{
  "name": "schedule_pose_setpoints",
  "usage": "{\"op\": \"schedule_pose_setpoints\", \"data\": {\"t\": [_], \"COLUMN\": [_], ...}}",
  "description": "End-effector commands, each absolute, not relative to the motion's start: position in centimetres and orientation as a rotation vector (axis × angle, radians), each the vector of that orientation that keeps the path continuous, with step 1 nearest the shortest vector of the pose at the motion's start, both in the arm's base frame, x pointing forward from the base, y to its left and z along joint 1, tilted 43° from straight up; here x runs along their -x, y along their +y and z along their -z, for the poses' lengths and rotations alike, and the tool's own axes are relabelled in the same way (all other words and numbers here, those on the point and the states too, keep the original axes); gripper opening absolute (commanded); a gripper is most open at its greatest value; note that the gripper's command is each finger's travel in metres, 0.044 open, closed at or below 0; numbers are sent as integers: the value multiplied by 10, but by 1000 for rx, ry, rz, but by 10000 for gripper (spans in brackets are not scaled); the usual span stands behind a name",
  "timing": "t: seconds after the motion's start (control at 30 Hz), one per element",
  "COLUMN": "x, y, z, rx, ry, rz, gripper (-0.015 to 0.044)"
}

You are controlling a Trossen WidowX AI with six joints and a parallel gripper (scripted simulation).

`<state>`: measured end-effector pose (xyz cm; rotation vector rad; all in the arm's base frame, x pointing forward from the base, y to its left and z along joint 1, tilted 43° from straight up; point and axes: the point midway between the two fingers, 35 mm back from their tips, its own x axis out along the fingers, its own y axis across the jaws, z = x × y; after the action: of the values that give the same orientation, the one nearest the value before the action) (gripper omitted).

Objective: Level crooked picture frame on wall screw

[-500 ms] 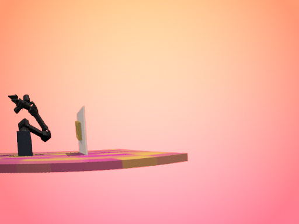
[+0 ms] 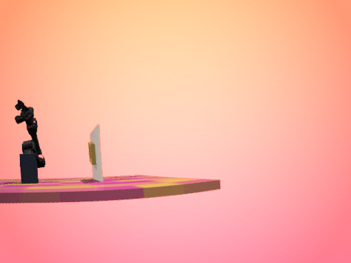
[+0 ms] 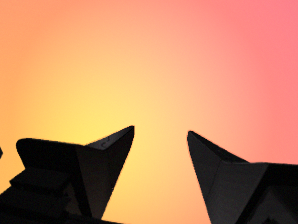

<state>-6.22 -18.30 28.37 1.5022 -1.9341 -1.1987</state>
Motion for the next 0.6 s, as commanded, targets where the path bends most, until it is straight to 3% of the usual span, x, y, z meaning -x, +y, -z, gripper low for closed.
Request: {"op": "schedule_pose_setpoints", "data": {"t": [0.0,0.3,0.57], "x": [31,-75,-170], "y": [-205,-224,-189], "z": [-274,-256,-236], "rx": [-1651,-1976,-2207], "ry": [-1787,-1360,-942], "rz": [1088,771,493], "gripper": [260,260,260]}}
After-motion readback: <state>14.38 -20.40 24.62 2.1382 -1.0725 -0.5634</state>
